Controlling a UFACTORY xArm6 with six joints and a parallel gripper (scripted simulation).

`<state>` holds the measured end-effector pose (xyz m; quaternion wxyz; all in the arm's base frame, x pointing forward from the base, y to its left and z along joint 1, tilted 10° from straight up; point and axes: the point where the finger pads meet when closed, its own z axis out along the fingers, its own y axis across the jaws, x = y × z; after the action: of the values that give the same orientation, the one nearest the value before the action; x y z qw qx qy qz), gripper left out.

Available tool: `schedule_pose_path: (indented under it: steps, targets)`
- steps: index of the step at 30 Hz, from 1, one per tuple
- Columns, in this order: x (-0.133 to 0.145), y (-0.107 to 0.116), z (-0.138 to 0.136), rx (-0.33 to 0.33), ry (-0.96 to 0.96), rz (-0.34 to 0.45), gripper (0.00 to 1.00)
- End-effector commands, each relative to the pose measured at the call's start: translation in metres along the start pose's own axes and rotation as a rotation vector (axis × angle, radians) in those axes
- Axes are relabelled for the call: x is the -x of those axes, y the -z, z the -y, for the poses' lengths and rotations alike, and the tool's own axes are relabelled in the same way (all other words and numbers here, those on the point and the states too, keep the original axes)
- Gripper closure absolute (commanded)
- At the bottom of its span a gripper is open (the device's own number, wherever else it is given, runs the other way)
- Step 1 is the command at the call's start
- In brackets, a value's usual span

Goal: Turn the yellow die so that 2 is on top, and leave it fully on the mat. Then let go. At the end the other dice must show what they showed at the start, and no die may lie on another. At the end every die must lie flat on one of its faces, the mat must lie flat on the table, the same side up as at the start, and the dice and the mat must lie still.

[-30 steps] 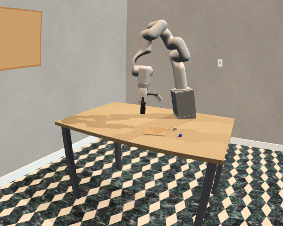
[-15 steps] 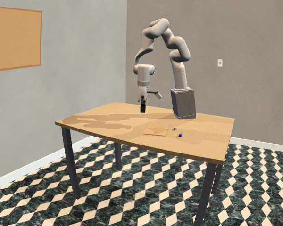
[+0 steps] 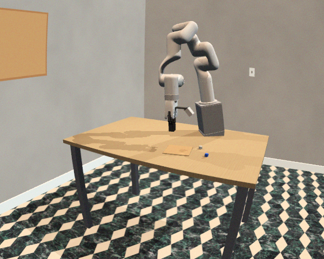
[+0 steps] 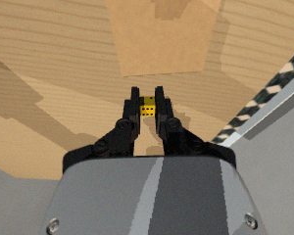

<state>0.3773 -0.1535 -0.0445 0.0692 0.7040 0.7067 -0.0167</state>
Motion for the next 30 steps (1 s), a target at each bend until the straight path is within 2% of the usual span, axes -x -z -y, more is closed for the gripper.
schedule_pose_path:
  steps: [1,4,11,14,17,21,24,27,30]
  targets:
    - [-0.036,-0.002,-0.021,0.001,-0.162,0.032,0.89]
    - [-0.054,-0.002,-0.027,0.002,-0.230,0.033,0.89]
    - [-0.057,-0.003,-0.029,0.005,-0.243,0.033,0.89]
    - [-0.055,-0.003,-0.038,0.030,-0.246,0.027,0.89]
    - [-0.052,-0.003,-0.060,0.097,-0.254,0.007,0.89]
    - [-0.048,-0.003,-0.102,0.230,-0.264,-0.063,0.89]
    - [-0.047,-0.002,-0.104,0.237,-0.264,-0.069,0.89]
    - [-0.048,0.000,-0.131,0.335,-0.265,-0.170,0.89]
    - [-0.050,0.001,-0.138,0.370,-0.263,-0.228,0.89]
